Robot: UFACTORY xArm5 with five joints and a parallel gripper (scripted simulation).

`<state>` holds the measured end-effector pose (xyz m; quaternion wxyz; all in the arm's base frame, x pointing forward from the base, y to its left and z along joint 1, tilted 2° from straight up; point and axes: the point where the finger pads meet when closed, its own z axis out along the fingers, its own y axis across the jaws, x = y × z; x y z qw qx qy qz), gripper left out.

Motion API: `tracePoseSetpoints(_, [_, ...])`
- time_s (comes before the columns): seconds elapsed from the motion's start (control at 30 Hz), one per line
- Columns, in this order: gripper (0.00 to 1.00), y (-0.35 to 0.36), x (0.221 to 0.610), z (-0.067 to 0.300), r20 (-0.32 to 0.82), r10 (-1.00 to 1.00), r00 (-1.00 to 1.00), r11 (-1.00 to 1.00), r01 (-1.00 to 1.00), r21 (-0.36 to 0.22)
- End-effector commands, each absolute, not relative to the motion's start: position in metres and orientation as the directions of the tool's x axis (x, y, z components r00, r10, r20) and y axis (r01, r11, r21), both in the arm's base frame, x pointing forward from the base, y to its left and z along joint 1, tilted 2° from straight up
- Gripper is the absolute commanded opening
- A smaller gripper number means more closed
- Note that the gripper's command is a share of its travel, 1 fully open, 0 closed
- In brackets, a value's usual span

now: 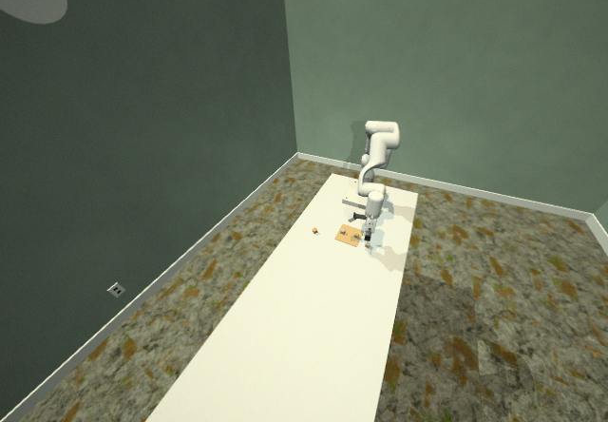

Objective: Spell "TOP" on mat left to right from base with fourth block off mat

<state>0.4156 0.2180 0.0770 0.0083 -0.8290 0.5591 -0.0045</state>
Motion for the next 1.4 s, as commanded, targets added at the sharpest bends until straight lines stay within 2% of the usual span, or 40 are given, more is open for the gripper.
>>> tracePoseSetpoints(0.0, [1.0, 0.2257, 0.4182, 0.0772, -0.005, -0.97, 0.242, -0.242, -0.97, -0.021])
tracePoseSetpoints(0.33, [1.0, 0.2295, 0.4188, 0.0766, -0.007, -0.985, 0.175, -0.175, -0.984, -0.02])
tracePoseSetpoints(0.37, [0.63, 0.2295, 0.4188, 0.0766, -0.007, -0.985, 0.175, -0.175, -0.984, -0.02])
tracePoseSetpoints(1.37, [0.63, 0.2295, 0.4188, 0.0766, -0.007, -0.985, 0.175, -0.175, -0.984, -0.02])
